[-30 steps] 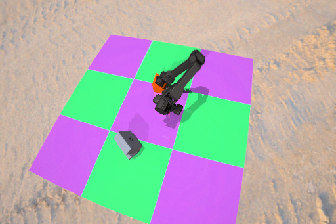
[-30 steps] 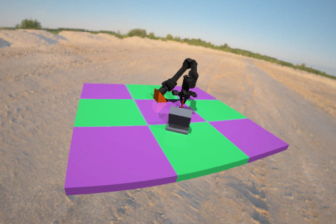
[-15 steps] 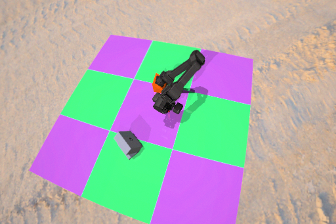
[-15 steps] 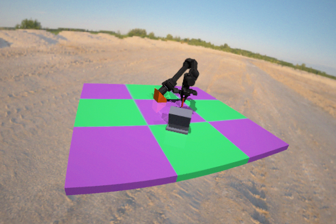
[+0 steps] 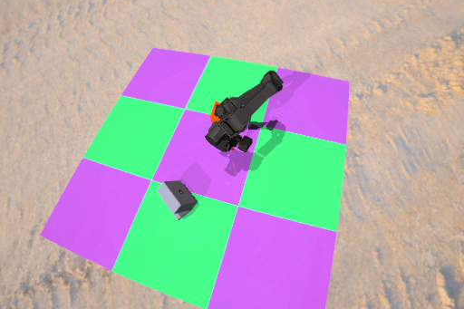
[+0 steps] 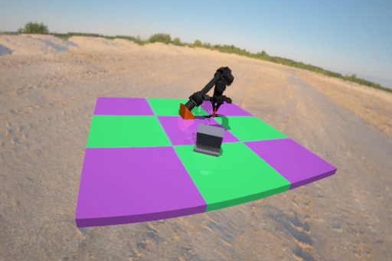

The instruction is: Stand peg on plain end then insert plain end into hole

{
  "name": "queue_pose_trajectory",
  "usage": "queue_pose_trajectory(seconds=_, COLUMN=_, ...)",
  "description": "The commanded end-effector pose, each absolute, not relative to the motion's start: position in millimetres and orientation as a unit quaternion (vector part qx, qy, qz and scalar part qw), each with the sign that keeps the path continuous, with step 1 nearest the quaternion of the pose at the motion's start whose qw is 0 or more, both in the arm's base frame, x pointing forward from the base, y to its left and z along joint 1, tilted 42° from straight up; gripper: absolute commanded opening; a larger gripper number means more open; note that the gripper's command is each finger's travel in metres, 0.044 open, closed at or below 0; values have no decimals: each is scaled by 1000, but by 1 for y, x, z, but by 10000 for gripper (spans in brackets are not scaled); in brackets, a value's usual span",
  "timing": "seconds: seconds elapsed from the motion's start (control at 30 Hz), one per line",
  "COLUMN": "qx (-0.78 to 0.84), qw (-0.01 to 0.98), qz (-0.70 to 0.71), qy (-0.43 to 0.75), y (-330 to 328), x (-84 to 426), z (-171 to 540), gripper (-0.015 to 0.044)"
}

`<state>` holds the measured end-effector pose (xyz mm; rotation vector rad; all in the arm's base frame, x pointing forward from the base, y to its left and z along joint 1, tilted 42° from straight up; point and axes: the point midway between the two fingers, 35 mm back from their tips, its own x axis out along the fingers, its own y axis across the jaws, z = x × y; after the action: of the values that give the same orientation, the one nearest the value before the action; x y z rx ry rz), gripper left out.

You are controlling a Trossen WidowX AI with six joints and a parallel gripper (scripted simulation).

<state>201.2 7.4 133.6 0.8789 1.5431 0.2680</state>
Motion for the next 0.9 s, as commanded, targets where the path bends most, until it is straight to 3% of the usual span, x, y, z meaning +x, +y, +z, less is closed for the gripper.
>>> queue_pose_trajectory(seconds=0.0, qx=381, qw=625, qz=118, qy=672, y=0, x=201, z=141, gripper=0)
queue_pose_trajectory(seconds=0.87, qx=359, qw=667, qz=44, qy=652, y=-17, x=221, z=115, gripper=0)
